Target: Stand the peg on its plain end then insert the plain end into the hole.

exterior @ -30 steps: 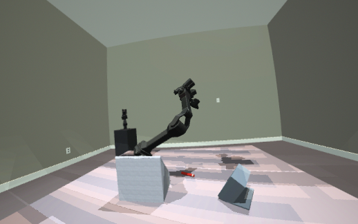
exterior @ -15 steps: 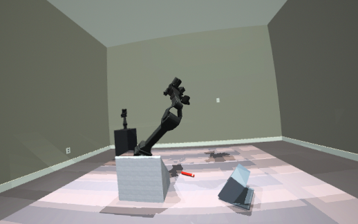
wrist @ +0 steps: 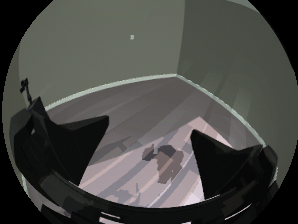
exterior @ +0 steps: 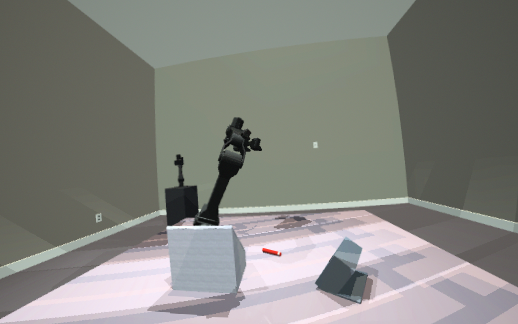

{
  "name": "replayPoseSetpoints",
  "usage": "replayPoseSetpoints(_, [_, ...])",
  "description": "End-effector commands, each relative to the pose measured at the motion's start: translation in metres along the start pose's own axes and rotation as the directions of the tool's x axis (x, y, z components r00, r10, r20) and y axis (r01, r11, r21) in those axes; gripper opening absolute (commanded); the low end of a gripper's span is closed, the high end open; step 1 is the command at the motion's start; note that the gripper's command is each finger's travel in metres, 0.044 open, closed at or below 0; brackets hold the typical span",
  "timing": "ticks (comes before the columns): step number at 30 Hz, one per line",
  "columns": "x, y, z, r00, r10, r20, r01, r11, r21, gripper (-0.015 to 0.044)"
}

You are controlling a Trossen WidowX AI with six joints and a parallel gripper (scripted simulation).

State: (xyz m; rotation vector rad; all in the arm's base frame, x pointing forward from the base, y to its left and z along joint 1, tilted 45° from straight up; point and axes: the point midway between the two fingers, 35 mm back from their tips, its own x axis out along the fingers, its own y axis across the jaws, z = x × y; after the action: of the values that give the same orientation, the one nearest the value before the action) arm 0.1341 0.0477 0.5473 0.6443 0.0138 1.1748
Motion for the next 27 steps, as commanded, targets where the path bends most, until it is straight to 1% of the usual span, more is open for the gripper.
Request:
replayPoseSetpoints(1, [0.003, 0.022, -0.013, 1.0, 0.006, -0.004, -0.006, 0.996, -0.086, 0.044])
replayPoseSetpoints(14, [0.026, 0.064, -0.062, 0.998, -0.027, -0.062, 0.006, 0.95, -0.313, 0.044])
replayPoseSetpoints(27, [0.063, 0.069, -0.123, 0.977, -0.122, -0.176, 0.025, 0.881, -0.472, 0.044])
